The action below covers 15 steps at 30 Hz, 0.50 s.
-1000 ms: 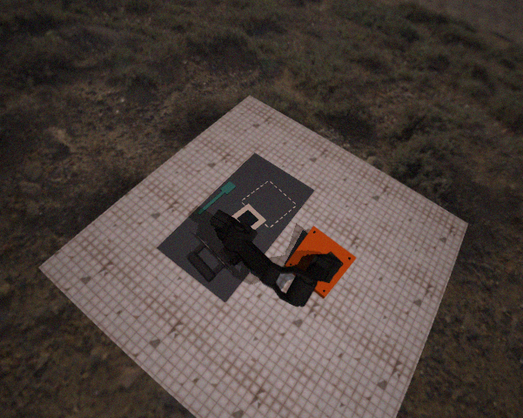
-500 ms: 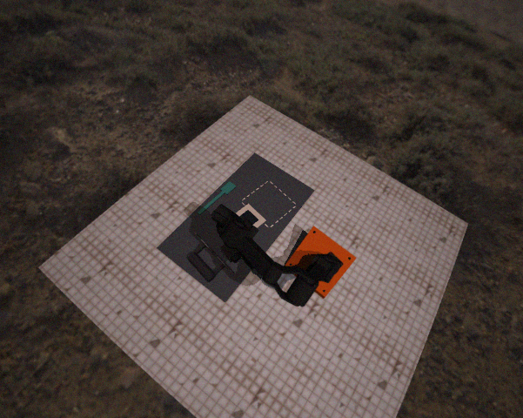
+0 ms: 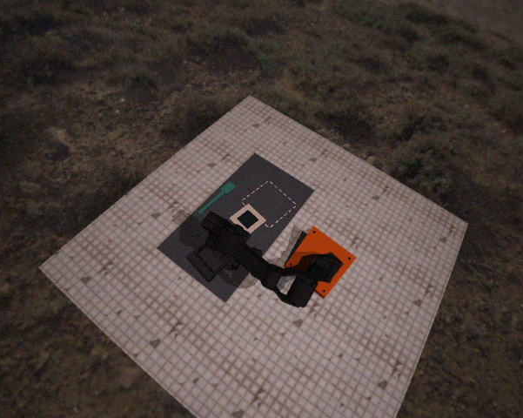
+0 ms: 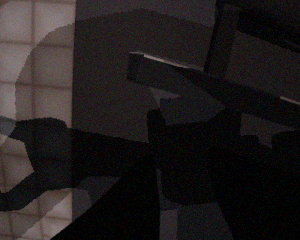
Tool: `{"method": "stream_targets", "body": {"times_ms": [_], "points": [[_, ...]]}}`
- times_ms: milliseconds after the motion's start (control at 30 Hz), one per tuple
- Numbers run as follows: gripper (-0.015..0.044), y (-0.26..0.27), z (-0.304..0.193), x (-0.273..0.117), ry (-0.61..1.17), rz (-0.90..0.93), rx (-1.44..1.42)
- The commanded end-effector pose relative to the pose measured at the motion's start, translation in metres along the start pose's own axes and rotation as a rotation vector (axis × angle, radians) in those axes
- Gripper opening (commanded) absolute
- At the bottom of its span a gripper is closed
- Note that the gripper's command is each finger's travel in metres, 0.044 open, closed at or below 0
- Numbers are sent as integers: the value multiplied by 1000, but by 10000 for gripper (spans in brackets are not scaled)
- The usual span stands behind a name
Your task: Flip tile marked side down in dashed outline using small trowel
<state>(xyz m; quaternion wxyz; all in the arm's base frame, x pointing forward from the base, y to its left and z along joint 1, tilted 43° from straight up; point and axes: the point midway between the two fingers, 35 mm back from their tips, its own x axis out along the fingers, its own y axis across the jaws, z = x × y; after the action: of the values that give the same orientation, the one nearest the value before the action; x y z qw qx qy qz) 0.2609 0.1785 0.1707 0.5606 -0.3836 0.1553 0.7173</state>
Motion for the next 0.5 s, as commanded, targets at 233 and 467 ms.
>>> {"method": "stream_targets", "body": {"times_ms": [233,467], "points": [[100,-11,27,1,9,0,-362],[100,-17,47,1,8,-1,-601]]}}
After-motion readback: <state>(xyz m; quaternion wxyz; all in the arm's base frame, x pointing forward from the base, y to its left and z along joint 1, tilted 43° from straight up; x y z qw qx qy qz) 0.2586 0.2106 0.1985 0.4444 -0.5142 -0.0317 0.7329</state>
